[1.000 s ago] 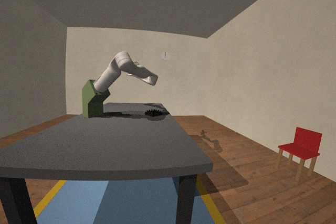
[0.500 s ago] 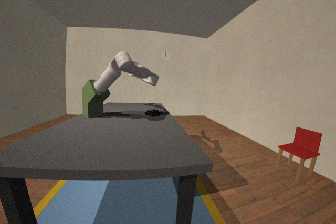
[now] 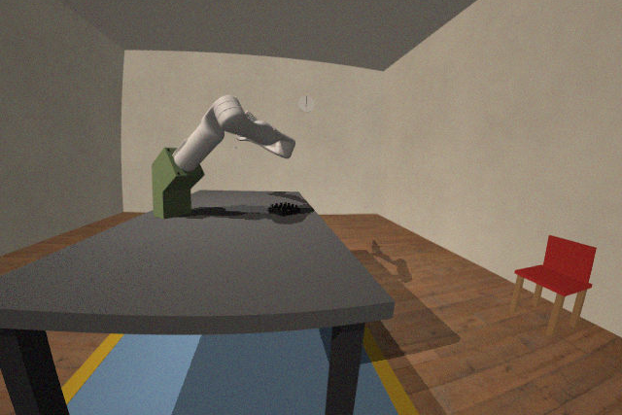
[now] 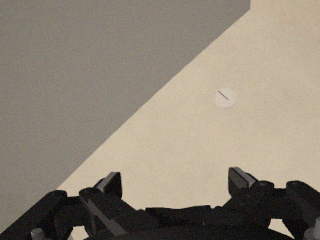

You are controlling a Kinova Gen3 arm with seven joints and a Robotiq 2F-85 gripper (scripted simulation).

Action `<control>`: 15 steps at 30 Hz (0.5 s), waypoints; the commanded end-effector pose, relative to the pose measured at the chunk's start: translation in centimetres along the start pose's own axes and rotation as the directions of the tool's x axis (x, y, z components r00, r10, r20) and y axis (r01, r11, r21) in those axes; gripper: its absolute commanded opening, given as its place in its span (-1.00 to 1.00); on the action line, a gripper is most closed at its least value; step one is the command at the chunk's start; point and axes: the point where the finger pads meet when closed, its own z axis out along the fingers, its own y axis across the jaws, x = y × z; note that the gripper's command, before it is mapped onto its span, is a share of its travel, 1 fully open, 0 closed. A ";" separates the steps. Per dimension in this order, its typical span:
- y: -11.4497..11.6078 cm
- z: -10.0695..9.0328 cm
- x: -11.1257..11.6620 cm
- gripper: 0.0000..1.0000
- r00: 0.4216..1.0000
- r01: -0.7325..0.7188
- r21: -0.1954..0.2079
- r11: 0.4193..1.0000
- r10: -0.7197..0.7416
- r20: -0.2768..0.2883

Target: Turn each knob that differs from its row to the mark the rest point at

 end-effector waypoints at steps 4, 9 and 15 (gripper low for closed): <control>-0.6 -0.2 0.0 1.00 1.000 -0.004 0.023 1.000 0.004 0.009; -1.4 -0.4 -0.3 1.00 1.000 -0.013 0.051 0.999 0.012 0.028; -2.1 -0.8 -0.6 1.00 0.999 -0.023 0.079 0.997 0.019 0.049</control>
